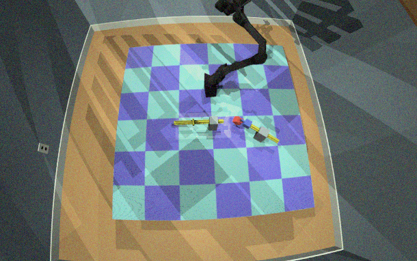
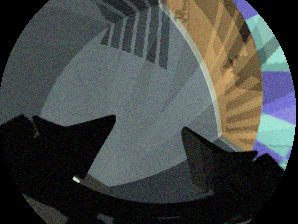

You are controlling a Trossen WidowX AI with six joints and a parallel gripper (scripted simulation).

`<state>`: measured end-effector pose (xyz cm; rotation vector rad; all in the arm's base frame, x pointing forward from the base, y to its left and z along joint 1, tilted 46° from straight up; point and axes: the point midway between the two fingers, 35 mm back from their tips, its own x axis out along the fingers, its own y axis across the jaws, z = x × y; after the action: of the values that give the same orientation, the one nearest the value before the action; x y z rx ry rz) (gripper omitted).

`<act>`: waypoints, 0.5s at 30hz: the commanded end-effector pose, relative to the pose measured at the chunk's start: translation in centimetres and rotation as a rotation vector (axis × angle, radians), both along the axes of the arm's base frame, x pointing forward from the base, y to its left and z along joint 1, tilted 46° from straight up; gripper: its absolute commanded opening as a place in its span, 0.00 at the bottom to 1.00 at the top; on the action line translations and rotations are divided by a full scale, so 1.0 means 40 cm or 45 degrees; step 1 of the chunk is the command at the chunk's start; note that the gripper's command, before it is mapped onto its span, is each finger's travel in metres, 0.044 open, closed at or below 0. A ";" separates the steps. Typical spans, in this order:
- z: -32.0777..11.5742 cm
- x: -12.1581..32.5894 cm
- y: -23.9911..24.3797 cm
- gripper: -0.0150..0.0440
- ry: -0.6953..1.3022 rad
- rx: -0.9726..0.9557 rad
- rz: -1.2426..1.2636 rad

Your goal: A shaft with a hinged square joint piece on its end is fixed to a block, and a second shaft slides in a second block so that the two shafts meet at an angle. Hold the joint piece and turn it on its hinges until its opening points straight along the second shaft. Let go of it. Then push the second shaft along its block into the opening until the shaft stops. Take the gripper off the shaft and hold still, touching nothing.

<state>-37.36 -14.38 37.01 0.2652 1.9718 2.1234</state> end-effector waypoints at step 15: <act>-0.094 0.136 -0.297 1.00 -0.190 0.331 0.614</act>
<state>-33.42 -24.29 33.96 -0.2383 1.8265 2.5300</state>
